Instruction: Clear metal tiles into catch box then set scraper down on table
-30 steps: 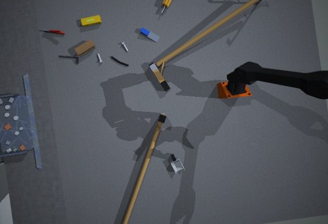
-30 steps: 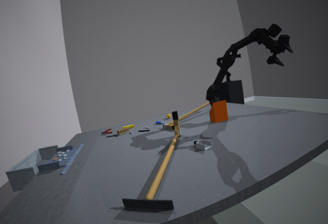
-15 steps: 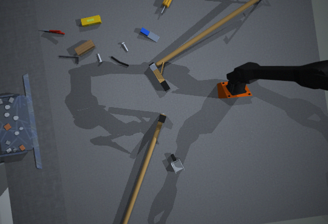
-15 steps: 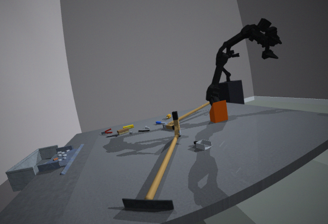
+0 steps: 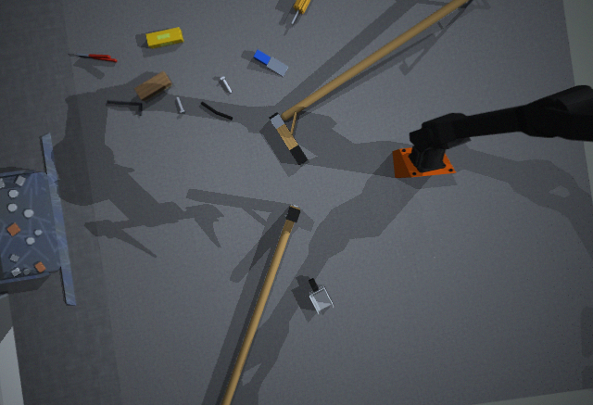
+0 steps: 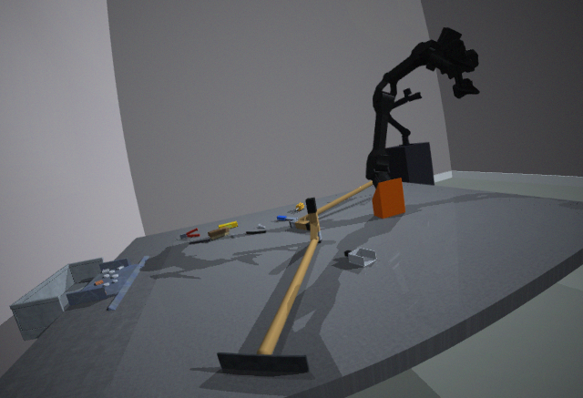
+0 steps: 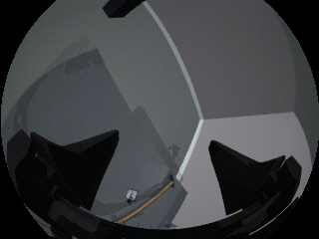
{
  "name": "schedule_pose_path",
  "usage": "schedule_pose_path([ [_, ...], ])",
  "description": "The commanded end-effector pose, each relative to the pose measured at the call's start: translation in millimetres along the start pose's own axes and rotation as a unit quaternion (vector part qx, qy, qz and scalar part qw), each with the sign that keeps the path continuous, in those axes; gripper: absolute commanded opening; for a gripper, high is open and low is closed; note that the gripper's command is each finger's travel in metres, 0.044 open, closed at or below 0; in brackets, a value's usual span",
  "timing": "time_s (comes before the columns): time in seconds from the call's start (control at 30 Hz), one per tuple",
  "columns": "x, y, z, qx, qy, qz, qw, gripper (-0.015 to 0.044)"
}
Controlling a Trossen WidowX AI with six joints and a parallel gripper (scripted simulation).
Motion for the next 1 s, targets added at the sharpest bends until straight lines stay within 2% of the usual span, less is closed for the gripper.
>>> schedule_pose_path([
  [0.0,-5,12,-13,0.036,0.018,0.002,0.999,0.044],
  [0.5,-28,63,-58,0.169,0.085,0.003,0.982,0.044],
  [0.97,-48,117,-88,0.289,0.149,0.0,0.946,0.044],
])
Point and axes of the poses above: the point midway between the two fingers, 35 mm back from their tips, its own x axis out along the fingers, its own z axis across the jaws, y = z × x, the point moved 3 cm from there along -x, back along the fingers, and after that the axes turned 10 degrees about x, right-handed, at the moved point
